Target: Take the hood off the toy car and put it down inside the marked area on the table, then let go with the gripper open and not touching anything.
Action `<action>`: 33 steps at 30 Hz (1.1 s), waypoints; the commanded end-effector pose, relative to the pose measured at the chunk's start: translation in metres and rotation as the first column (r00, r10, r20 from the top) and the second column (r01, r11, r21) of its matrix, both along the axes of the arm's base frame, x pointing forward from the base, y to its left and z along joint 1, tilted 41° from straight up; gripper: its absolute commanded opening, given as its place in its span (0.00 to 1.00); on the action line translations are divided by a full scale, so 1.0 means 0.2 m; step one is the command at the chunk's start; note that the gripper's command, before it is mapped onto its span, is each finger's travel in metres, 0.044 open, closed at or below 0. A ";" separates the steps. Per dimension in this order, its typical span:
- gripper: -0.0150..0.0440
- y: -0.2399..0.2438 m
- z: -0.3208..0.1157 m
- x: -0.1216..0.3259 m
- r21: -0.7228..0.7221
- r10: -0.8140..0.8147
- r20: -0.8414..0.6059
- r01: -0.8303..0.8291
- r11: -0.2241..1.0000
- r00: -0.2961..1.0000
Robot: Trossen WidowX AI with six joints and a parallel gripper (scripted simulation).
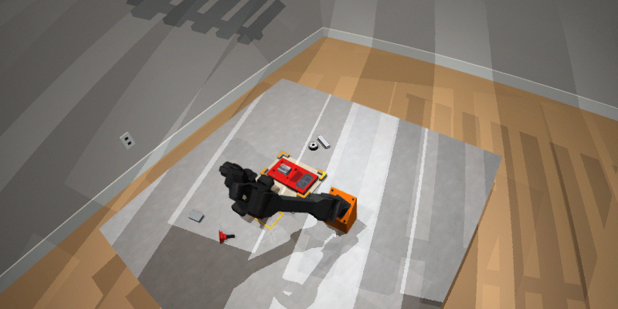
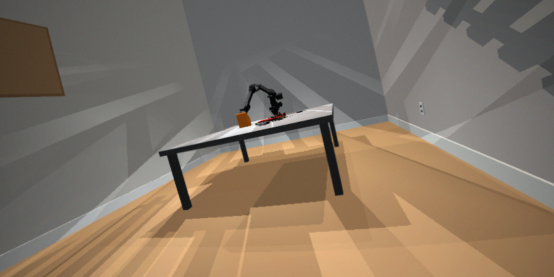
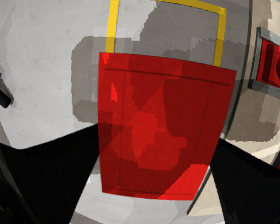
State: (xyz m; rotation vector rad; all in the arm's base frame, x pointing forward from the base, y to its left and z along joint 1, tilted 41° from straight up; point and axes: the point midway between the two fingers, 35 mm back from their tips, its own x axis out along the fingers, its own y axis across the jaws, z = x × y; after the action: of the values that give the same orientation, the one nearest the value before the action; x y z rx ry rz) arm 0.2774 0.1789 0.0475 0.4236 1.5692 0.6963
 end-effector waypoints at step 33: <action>0.70 0.04 -0.04 -0.01 0.002 0.000 0.000 0.000 1.000 1.000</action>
State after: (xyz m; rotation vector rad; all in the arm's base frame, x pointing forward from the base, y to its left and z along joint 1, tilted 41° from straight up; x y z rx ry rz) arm 0.2758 0.1864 0.0389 0.4258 1.5696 0.6970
